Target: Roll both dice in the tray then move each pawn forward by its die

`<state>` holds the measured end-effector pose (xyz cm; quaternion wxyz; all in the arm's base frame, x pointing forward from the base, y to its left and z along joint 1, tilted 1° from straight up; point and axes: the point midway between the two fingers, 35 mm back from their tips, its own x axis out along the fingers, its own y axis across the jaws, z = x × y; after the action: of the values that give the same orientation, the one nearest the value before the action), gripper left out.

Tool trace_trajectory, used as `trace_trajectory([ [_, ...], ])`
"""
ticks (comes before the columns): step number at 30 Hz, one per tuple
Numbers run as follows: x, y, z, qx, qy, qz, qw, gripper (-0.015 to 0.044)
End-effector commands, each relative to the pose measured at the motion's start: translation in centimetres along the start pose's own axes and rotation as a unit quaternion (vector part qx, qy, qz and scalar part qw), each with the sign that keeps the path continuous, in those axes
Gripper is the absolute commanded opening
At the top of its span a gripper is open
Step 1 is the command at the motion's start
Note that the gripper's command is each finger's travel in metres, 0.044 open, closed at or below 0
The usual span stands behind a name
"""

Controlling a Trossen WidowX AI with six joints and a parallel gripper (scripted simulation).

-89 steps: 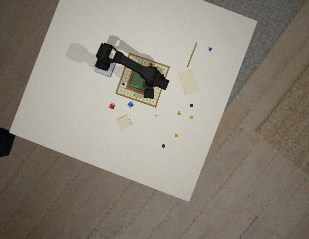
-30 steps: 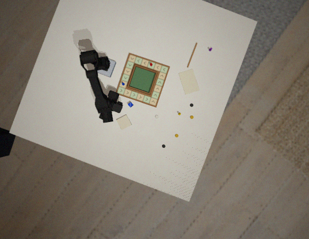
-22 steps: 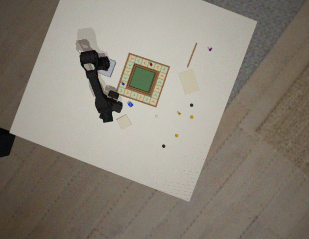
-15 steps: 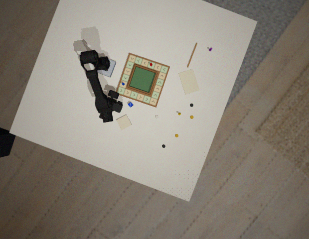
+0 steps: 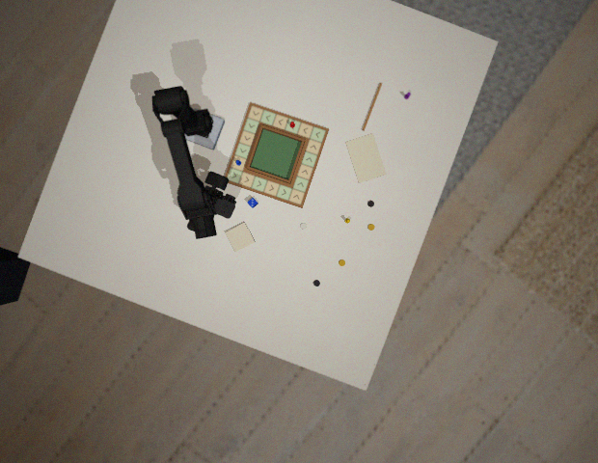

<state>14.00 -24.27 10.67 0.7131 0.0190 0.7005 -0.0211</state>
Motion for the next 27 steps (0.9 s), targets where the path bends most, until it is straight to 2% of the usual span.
trace_trajectory([
  [1, -2.6, 0.3, 0.1, 0.0, -0.005, -0.004, 1.0, 0.0],
  [5, -4.0, 0.6, 0.1, -0.003, -0.004, -0.003, 1.0, 0.0],
  [27, -2.7, 6.6, 6.3, -0.006, -0.007, -0.001, 1.0, 0.0],
])
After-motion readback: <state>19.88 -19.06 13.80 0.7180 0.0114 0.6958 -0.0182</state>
